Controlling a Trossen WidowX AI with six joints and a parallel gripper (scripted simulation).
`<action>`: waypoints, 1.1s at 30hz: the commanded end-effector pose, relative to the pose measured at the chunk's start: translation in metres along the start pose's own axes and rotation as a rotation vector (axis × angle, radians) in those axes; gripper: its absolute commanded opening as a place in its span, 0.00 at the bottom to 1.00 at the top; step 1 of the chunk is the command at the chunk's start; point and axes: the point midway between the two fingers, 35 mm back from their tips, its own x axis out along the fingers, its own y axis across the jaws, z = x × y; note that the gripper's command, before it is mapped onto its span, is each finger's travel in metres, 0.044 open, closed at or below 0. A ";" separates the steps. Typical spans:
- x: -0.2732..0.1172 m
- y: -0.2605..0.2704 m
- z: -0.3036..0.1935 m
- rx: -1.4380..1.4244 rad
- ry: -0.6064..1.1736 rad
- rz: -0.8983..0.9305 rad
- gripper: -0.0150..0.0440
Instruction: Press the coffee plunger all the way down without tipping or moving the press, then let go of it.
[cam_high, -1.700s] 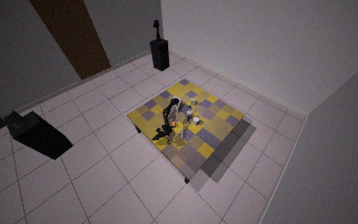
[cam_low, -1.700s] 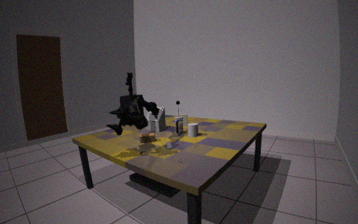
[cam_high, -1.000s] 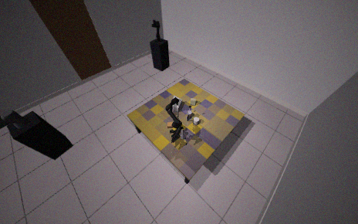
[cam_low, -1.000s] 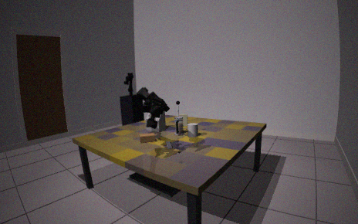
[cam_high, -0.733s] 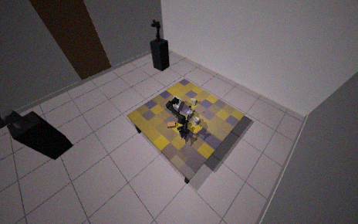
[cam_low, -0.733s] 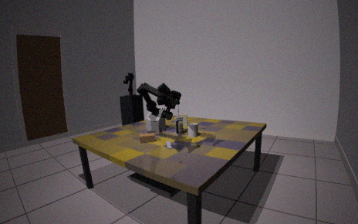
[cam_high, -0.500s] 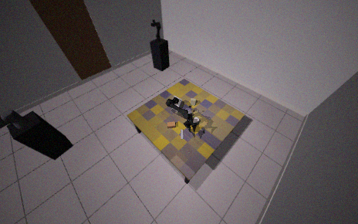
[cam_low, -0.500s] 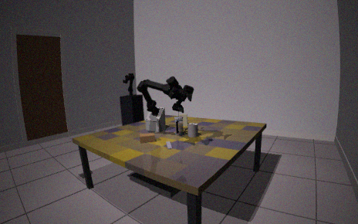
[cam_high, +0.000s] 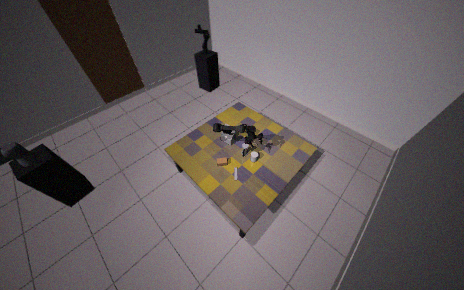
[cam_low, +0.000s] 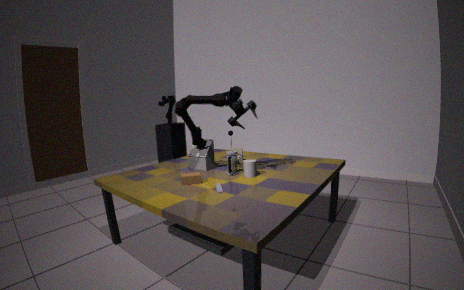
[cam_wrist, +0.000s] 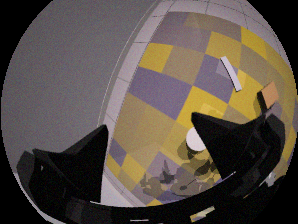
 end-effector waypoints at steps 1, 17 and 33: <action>-0.051 -0.015 -0.048 -0.226 0.046 0.004 1.00; -0.169 -0.105 -0.103 -1.022 -0.174 0.144 1.00; -0.128 -0.140 -0.126 -1.020 -0.176 0.141 1.00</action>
